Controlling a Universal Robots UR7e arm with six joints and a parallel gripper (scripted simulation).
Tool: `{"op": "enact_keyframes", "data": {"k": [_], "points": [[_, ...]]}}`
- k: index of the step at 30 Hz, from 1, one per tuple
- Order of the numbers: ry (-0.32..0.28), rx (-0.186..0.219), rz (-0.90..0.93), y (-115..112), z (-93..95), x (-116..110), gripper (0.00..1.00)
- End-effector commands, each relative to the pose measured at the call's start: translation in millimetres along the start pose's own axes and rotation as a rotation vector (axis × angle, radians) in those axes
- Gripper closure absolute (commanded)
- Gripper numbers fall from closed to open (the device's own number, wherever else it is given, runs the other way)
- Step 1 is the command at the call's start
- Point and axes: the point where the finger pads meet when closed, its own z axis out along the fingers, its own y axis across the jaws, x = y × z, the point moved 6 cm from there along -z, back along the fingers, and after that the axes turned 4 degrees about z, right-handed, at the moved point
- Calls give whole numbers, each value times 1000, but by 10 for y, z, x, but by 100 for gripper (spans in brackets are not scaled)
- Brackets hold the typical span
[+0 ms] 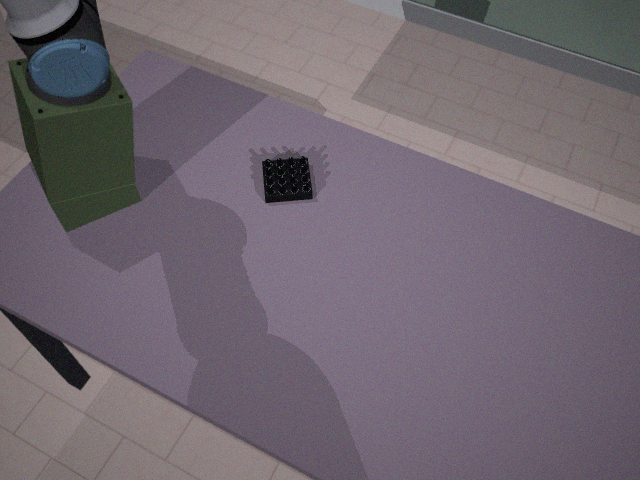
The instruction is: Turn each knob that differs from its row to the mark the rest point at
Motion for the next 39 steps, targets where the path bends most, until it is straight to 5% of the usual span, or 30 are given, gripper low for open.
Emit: {"op": "enact_keyframes", "data": {"k": [1,25,39], "points": [[0,-1,1,-3,-2,-2,0],[0,-4,0,12,-8,14,0],[3,-33,-12,212,-49,262,0]]}}
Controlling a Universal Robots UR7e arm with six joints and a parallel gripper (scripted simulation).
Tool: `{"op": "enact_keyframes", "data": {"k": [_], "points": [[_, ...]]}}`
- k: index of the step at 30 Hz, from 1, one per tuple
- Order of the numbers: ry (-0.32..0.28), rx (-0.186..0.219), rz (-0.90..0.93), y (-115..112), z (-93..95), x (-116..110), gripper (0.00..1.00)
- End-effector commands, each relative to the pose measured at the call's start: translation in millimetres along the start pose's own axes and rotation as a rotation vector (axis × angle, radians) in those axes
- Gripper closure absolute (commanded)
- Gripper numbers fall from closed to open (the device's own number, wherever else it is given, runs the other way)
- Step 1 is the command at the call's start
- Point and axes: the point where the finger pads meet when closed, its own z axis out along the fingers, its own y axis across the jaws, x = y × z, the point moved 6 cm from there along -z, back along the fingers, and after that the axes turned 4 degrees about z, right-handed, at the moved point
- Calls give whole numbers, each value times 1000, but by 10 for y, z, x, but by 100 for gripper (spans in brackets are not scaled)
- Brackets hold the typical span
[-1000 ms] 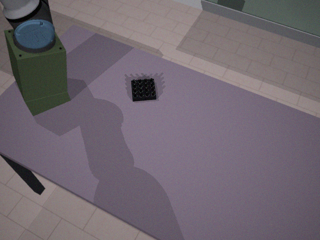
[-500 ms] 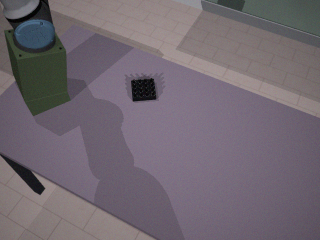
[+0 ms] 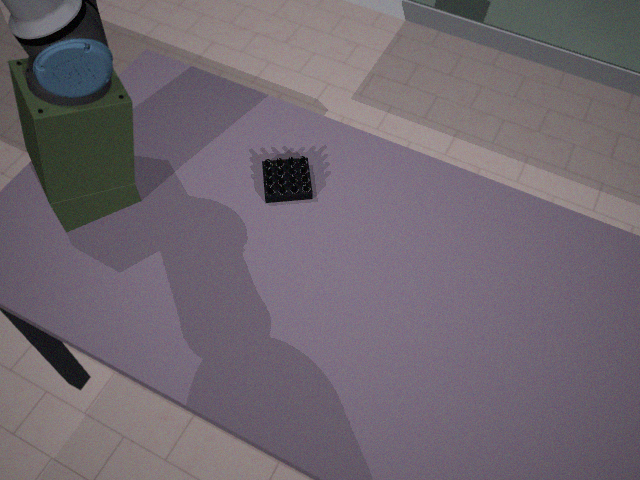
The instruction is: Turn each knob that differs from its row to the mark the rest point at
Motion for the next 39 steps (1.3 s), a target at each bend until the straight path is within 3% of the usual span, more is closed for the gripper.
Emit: {"op": "enact_keyframes", "data": {"k": [1,10,12,15,27,29,32,39], "points": [[2,-16,-7,106,-21,136,0],[12,-72,-32,461,-91,689,0],[12,-72,-32,461,-91,689,0],[18,-97,-45,600,-121,965,0],[55,-209,-110,1032,-223,2445,0],[55,-209,-110,1032,-223,2445,0],[71,-243,-134,1081,-234,2979,0],[99,-294,-176,1052,-218,3868,0]]}}
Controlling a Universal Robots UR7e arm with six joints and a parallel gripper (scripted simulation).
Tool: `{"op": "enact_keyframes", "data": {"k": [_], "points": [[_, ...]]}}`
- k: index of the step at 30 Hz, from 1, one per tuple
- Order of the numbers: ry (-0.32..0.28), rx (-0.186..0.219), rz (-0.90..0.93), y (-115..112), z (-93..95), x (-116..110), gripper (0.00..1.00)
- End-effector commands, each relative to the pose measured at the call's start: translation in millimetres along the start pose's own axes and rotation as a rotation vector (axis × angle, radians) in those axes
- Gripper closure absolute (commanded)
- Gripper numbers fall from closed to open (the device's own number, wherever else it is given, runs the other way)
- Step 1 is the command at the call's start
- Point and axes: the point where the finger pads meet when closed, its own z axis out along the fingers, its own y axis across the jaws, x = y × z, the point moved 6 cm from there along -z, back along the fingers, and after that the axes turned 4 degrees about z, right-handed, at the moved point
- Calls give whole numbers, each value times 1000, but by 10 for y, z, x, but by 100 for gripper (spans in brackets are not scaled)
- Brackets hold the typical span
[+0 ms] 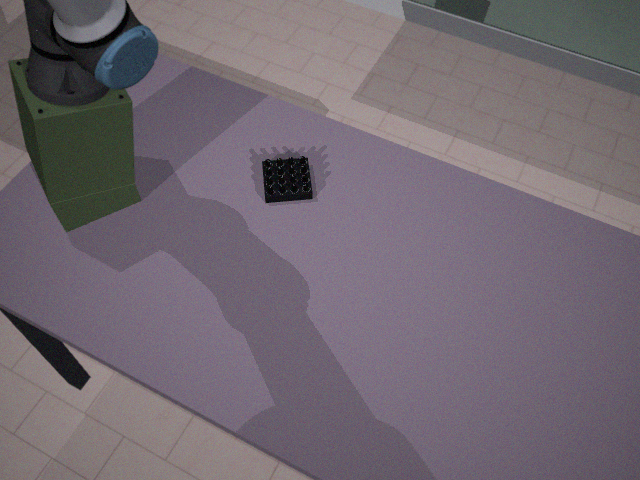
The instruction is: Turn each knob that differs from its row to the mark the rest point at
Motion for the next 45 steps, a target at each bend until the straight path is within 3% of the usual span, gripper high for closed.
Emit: {"op": "enact_keyframes", "data": {"k": [1,5,7,9,21,22,24,26,33,39,41,43,45], "points": [[19,-42,-24,67,54,574,0],[38,-69,-48,45,121,1099,0],[38,-69,-48,45,121,1099,0],[54,-91,-70,-11,183,1544,0],[116,-155,-145,-453,438,2999,0],[121,-160,-151,-503,462,3106,0],[121,-160,-151,-503,462,3106,0],[141,-176,-176,-718,557,3515,0],[178,-201,-222,-1199,757,4224,0],[213,-220,-266,-1720,967,4797,0],[213,-220,-266,-1720,967,4797,0],[233,-228,-293,-2054,1102,5094,0],[242,-232,-305,-2213,1166,5220,0]]}}
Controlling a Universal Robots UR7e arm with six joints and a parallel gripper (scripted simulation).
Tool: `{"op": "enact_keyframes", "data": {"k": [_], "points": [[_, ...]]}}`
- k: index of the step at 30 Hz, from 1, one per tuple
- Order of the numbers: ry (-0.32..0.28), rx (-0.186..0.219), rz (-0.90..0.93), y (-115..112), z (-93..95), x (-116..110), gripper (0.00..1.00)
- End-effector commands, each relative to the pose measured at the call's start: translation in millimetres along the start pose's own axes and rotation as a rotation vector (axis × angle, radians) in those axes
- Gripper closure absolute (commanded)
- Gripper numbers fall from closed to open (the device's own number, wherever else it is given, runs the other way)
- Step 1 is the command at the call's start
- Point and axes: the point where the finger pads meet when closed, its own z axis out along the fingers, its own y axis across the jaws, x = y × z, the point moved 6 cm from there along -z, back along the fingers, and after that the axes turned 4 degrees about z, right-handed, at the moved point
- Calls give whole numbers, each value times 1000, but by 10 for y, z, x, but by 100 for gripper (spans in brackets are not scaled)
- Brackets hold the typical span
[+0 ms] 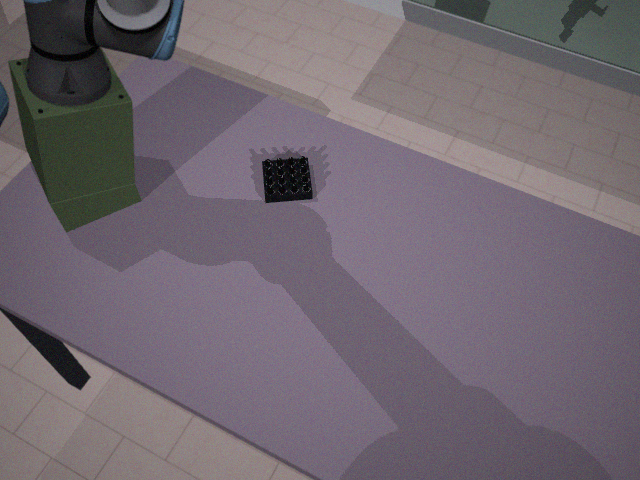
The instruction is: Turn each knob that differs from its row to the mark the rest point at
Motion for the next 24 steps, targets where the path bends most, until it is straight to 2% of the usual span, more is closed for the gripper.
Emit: {"op": "enact_keyframes", "data": {"k": [1,11,13,15,17,24], "points": [[29,-15,-30,-339,172,444,0],[92,-29,-105,-1323,558,1258,0],[92,-29,-105,-1323,558,1258,0],[114,-31,-132,-1710,689,1484,0],[124,-31,-145,-1890,747,1575,0],[168,-29,-202,-2737,1002,1891,0]]}}
